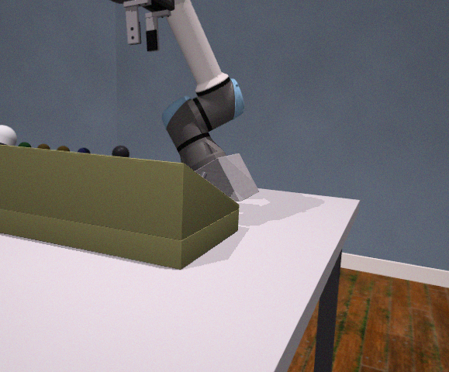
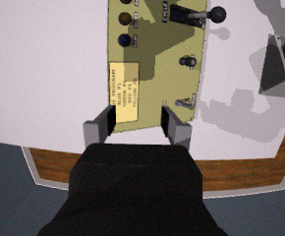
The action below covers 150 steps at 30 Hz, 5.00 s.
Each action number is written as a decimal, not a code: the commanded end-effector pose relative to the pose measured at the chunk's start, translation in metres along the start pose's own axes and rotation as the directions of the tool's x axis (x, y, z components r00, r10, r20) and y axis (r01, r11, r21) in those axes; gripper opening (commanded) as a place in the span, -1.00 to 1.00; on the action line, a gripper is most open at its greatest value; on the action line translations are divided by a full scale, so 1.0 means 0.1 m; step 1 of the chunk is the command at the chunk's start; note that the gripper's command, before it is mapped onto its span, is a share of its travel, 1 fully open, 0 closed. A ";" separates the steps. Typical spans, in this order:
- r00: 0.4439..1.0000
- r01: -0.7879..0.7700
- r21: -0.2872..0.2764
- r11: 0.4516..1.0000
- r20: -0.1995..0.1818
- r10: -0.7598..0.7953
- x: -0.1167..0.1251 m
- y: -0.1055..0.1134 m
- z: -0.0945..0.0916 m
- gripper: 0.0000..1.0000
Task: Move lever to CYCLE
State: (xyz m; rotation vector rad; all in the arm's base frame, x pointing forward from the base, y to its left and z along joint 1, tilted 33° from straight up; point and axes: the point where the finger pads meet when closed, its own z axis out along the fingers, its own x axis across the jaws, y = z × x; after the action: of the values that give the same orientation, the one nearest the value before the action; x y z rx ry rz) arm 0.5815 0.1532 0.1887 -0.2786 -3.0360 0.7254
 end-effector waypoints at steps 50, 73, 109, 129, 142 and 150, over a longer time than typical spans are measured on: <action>0.601 0.747 0.242 0.619 0.150 -0.785 2.04 0.02 0.12 1.00; 0.601 0.747 0.242 0.619 0.150 -0.785 2.04 0.02 0.12 1.00; 0.601 0.747 0.242 0.619 0.150 -0.785 2.04 0.02 0.12 1.00; 0.578 0.774 0.213 0.596 0.146 -0.803 1.96 -0.20 0.19 1.00; 0.507 0.834 0.155 0.529 0.163 -0.847 1.84 -0.75 0.39 1.00; 0.445 0.871 0.137 0.473 0.192 -0.875 1.80 -1.14 0.54 1.00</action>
State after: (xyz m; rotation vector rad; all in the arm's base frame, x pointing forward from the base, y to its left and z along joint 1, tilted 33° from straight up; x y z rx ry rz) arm 0.3845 0.0808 0.1833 1.3490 -2.7228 0.6998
